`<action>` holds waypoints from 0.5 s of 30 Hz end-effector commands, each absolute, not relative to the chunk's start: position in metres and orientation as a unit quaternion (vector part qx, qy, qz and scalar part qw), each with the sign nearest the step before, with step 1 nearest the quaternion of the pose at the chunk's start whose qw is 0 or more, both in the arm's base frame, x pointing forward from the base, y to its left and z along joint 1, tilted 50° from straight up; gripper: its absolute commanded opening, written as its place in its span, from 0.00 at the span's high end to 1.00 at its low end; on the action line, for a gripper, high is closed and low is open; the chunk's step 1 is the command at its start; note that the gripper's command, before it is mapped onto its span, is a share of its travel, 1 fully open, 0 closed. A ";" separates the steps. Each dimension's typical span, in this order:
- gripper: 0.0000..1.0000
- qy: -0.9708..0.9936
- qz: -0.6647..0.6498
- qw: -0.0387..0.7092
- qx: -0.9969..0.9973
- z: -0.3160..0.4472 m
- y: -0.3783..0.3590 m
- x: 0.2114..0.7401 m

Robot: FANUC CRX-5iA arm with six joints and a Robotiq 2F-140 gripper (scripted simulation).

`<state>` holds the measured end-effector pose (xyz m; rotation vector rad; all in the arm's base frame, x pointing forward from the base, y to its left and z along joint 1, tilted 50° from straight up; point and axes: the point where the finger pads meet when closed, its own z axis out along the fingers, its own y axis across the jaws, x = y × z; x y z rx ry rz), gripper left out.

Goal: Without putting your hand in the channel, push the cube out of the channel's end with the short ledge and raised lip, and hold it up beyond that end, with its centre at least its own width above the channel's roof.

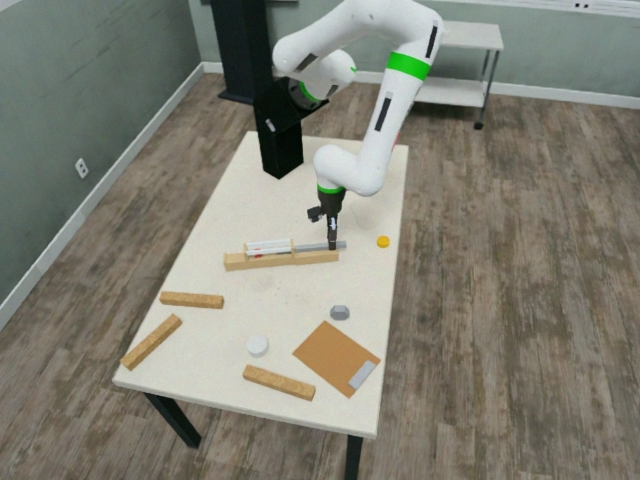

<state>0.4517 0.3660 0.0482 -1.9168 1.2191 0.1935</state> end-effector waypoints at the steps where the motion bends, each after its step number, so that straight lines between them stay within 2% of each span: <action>1: 0.90 0.486 0.077 0.418 -0.764 0.045 0.361 0.455; 15: 0.90 0.486 0.077 0.418 -0.764 0.029 0.340 0.472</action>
